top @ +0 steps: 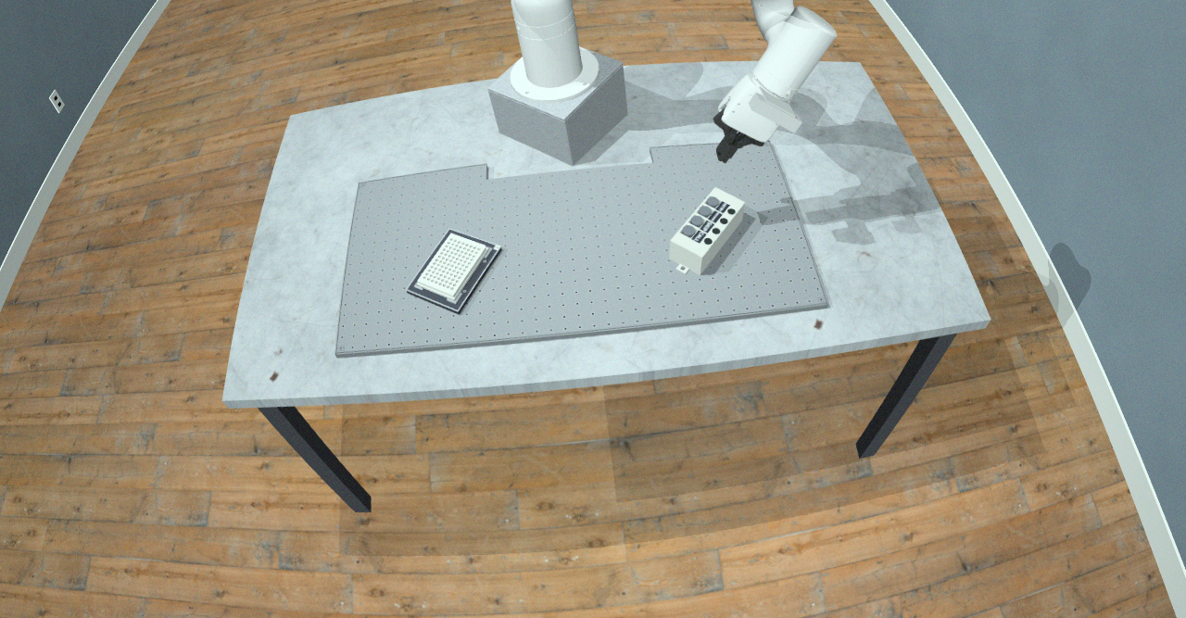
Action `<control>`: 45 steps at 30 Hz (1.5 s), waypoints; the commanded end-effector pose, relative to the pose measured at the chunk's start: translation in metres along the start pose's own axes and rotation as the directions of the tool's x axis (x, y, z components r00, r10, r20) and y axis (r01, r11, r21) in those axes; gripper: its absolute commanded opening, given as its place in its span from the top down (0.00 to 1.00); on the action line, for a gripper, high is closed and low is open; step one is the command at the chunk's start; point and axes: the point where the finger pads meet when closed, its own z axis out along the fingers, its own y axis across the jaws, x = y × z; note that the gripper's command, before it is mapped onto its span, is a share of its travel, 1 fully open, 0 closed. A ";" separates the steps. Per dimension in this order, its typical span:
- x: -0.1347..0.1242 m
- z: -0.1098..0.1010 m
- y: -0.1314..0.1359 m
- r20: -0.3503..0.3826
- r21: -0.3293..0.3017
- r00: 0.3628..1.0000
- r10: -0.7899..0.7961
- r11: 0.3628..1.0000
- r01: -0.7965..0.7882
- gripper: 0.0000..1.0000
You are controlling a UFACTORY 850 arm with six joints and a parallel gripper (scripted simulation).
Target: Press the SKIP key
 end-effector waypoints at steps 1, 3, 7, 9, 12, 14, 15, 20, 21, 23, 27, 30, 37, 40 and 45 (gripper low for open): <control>0.005 0.006 -0.001 0.006 0.028 0.999 -0.046 0.999 0.046 1.00; 0.009 0.015 -0.002 0.006 0.059 0.994 -0.105 0.993 0.104 1.00; 0.018 0.033 -0.003 -0.001 0.121 0.975 -0.221 0.968 0.219 1.00; 0.020 0.038 -0.003 -0.009 0.152 0.961 -0.277 0.949 0.275 1.00; 0.022 0.047 -0.003 -0.026 0.197 0.933 -0.359 0.913 0.357 1.00; 0.023 0.051 -0.003 -0.042 0.226 0.911 -0.411 0.884 0.409 1.00; 0.023 0.051 -0.003 -0.050 0.240 0.898 -0.436 0.868 0.435 1.00; 0.024 0.065 -0.002 -0.081 0.280 0.858 -0.507 0.814 0.508 1.00; 0.024 0.065 -0.002 -0.093 0.293 0.843 -0.530 0.795 0.532 1.00; 0.024 0.065 -0.002 -0.117 0.317 0.811 -0.573 0.753 0.577 1.00; 0.020 0.075 0.001 -0.174 0.359 0.742 -0.647 0.660 0.660 1.00; 0.017 0.078 0.003 -0.223 0.385 0.685 -0.693 0.583 0.715 1.00; 0.017 0.078 0.003 -0.295 0.412 0.602 -0.742 0.470 0.781 1.00; 0.016 0.083 0.000 -0.295 0.412 0.602 -0.742 0.470 0.781 1.00; 0.015 0.090 -0.004 -0.295 0.412 0.602 -0.742 0.470 0.781 1.00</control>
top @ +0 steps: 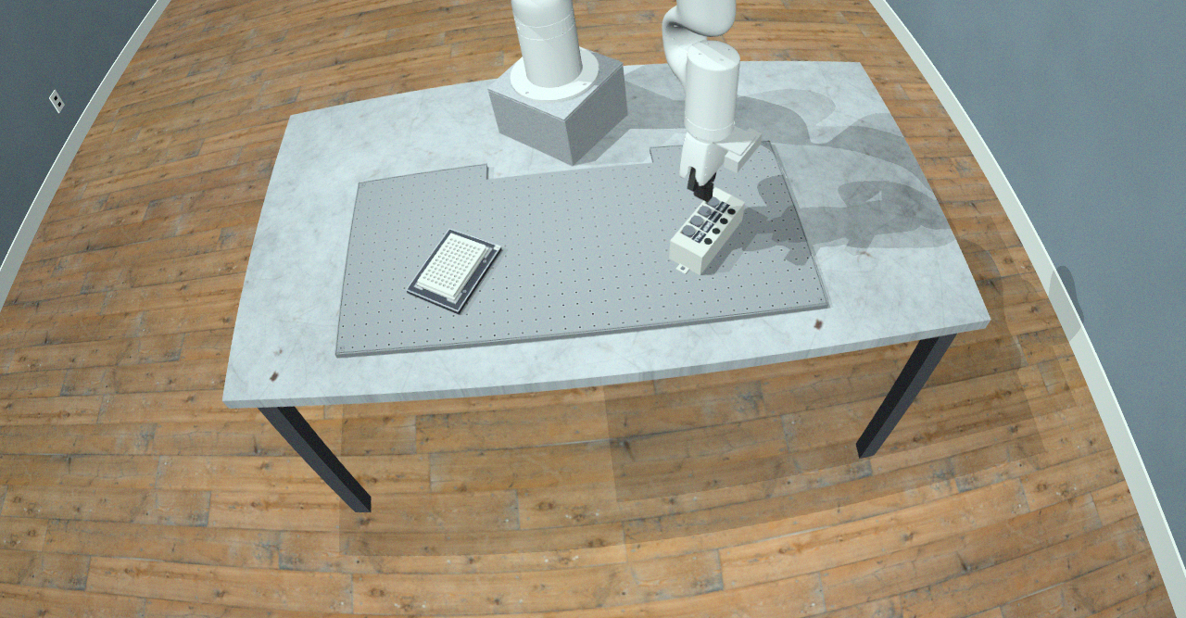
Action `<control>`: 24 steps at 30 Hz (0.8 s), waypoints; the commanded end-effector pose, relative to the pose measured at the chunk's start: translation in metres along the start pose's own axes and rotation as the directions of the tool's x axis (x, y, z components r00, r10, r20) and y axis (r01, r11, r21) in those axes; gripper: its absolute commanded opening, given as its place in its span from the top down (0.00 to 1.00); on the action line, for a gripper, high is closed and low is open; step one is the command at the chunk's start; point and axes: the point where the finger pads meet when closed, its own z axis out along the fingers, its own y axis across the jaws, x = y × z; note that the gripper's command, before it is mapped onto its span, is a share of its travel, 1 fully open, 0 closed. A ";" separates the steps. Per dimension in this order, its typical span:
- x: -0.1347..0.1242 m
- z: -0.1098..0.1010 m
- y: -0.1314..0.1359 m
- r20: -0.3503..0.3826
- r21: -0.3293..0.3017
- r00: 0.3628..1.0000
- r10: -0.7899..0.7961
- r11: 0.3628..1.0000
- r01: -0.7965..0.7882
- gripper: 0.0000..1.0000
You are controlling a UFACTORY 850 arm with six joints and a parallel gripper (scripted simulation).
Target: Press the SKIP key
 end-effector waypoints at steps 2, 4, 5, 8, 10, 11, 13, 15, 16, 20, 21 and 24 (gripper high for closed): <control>0.001 0.006 0.000 -0.003 -0.001 1.000 0.000 1.000 0.000 1.00; 0.001 0.010 0.000 -0.003 -0.001 1.000 0.000 1.000 0.000 1.00; 0.001 0.012 0.000 -0.003 -0.001 1.000 0.000 1.000 0.000 1.00; 0.001 0.013 0.000 -0.003 -0.001 1.000 0.000 1.000 0.000 1.00; 0.001 0.017 0.000 -0.003 -0.001 1.000 0.000 1.000 0.000 1.00; 0.001 0.018 0.000 -0.003 -0.001 1.000 0.000 1.000 0.000 1.00; 0.001 0.020 0.000 -0.003 -0.001 1.000 0.000 1.000 0.000 1.00; 0.001 0.020 0.002 -0.003 -0.001 1.000 0.000 1.000 0.000 1.00; 0.001 0.020 0.004 -0.003 -0.001 1.000 0.000 1.000 0.000 1.00; 0.001 0.020 0.010 -0.003 -0.001 1.000 0.000 1.000 0.000 1.00; 0.001 0.020 0.012 -0.003 -0.001 1.000 0.000 1.000 0.000 1.00; 0.001 0.020 0.014 -0.003 -0.001 1.000 0.000 1.000 0.000 1.00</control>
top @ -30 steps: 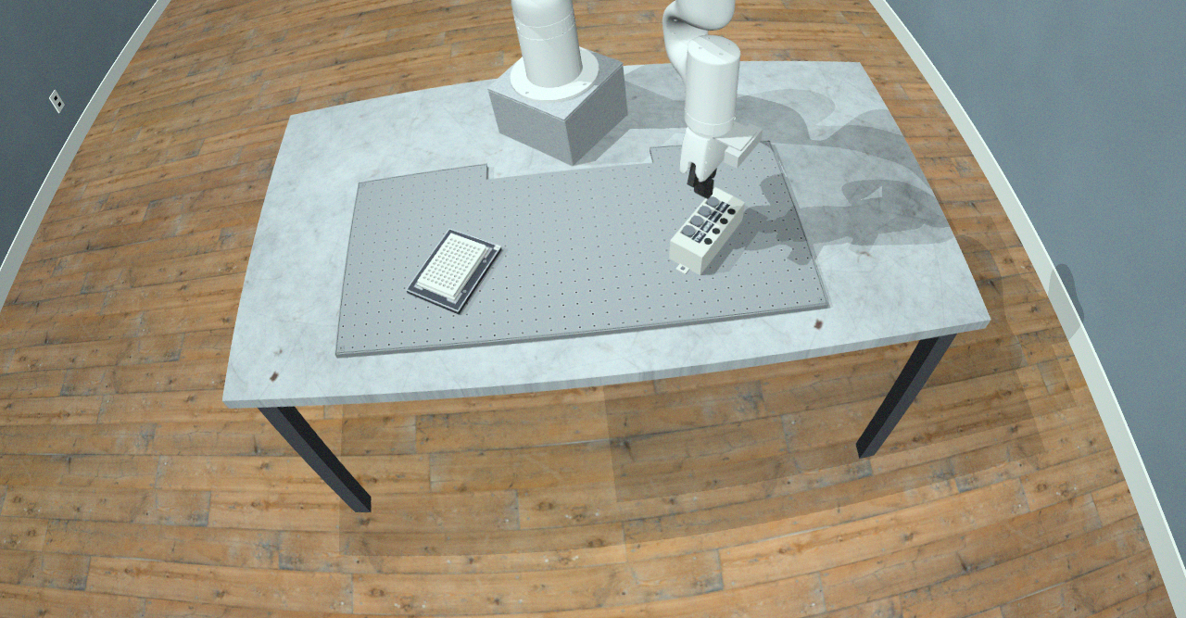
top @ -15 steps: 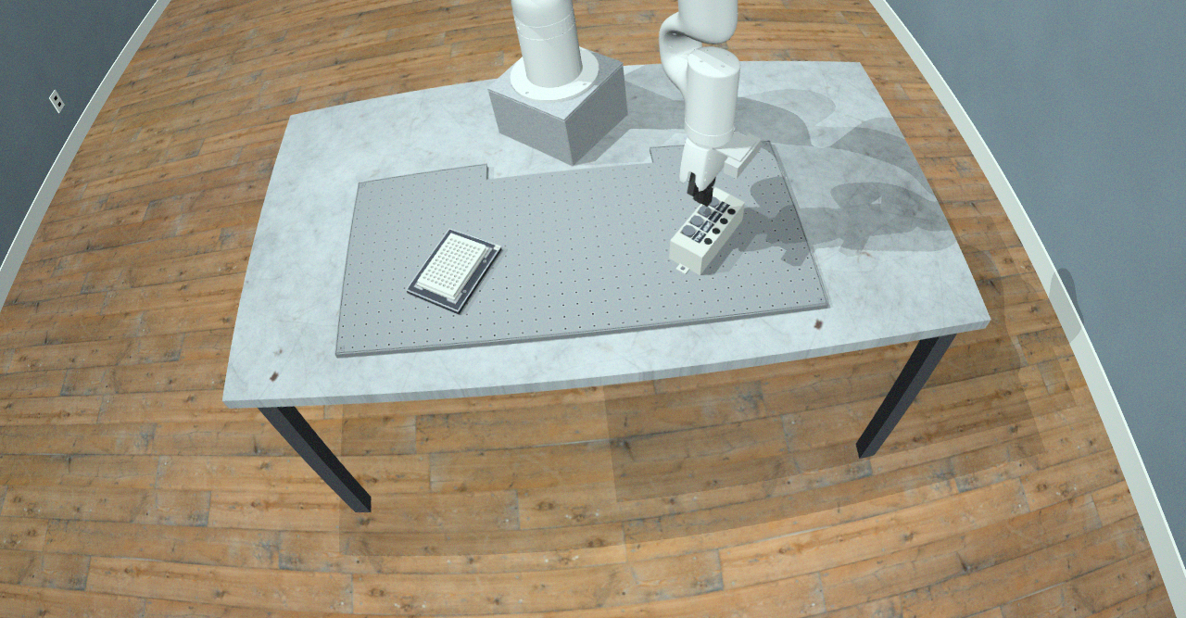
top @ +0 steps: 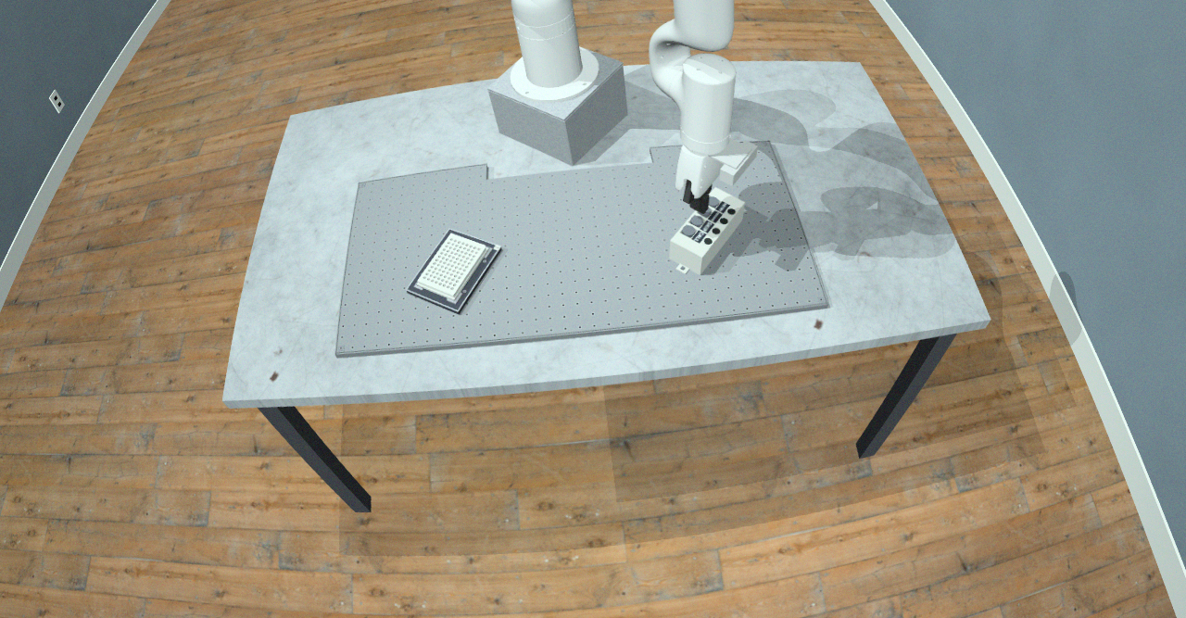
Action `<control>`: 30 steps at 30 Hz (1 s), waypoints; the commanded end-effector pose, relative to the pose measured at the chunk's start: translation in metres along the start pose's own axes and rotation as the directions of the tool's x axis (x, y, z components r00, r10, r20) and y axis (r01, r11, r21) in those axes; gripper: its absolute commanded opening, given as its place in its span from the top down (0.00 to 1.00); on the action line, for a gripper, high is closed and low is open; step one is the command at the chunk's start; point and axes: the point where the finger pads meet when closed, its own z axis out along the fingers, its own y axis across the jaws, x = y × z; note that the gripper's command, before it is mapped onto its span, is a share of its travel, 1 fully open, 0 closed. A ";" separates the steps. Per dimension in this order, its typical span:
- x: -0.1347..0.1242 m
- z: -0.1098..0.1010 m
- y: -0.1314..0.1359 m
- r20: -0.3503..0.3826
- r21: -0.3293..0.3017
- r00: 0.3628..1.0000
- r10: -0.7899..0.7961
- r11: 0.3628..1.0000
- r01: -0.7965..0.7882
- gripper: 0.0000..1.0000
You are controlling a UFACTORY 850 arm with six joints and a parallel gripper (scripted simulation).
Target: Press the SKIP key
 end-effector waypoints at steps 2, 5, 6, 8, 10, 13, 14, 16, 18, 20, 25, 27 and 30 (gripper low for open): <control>0.001 0.000 0.004 -0.004 -0.001 1.000 0.000 1.000 0.000 1.00; 0.001 0.000 0.009 -0.004 -0.001 1.000 0.000 1.000 0.000 1.00; 0.001 0.000 0.011 -0.004 -0.001 1.000 0.000 1.000 0.000 1.00; 0.001 0.000 0.014 -0.005 -0.001 1.000 0.000 1.000 0.000 1.00; 0.001 0.000 0.018 -0.005 -0.001 1.000 0.000 1.000 0.000 1.00; 0.001 0.000 0.020 -0.004 -0.001 1.000 0.000 1.000 0.000 1.00; 0.001 0.000 0.020 -0.005 -0.001 1.000 0.000 1.000 0.000 1.00; 0.001 0.000 0.020 -0.004 -0.001 1.000 0.000 1.000 0.000 1.00; 0.001 0.000 0.020 -0.005 -0.001 1.000 0.000 1.000 0.000 1.00; 0.001 0.000 0.020 -0.005 -0.001 1.000 0.000 1.000 0.000 1.00; 0.001 0.000 0.020 -0.005 -0.001 1.000 0.000 1.000 0.000 1.00; 0.001 0.000 0.020 -0.005 -0.001 1.000 0.000 1.000 0.000 1.00; 0.001 0.000 0.020 -0.004 -0.001 1.000 0.000 1.000 0.000 1.00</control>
